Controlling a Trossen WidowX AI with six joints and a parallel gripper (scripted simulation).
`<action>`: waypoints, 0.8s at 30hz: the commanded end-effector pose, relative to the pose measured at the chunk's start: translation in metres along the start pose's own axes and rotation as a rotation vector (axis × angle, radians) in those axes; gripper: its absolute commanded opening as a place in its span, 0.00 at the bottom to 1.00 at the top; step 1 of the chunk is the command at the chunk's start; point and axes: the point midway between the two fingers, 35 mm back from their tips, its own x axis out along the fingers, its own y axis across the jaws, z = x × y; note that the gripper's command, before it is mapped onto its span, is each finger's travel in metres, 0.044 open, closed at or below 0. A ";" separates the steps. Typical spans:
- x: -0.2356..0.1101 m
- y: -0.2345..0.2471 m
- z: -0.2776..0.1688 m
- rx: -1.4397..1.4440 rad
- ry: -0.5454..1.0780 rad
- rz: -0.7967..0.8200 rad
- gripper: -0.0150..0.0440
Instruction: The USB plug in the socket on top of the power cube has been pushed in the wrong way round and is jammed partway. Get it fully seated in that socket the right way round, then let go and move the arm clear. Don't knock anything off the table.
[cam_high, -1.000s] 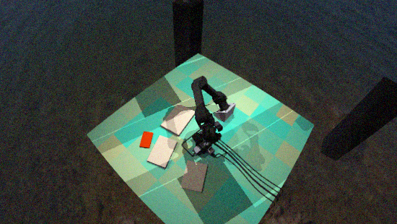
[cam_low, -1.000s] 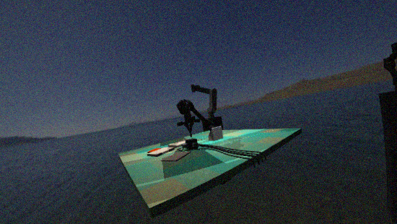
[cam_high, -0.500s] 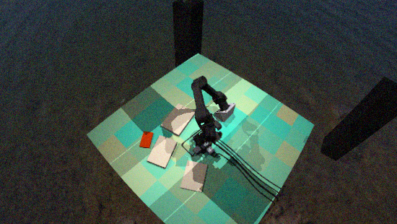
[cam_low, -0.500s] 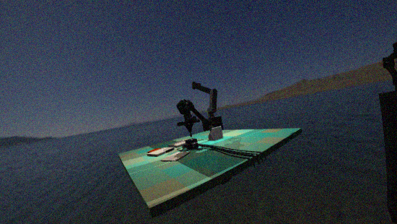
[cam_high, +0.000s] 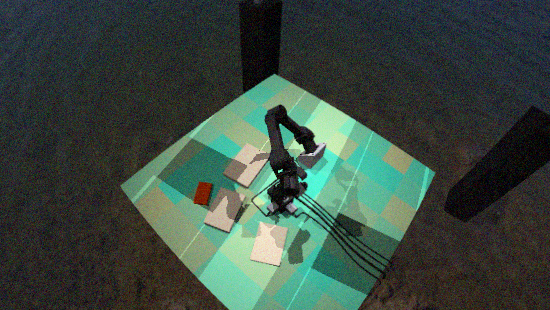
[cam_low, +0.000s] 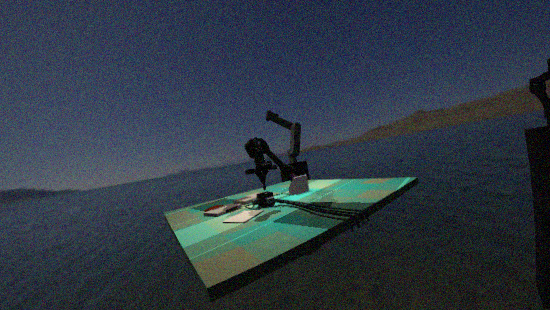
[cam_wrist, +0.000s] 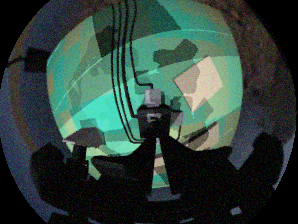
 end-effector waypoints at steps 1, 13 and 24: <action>0.001 0.000 0.000 -0.003 -0.004 0.004 0.25; 0.002 0.001 -0.001 -0.003 -0.014 0.004 0.25; 0.004 0.001 -0.001 -0.003 -0.022 0.004 0.25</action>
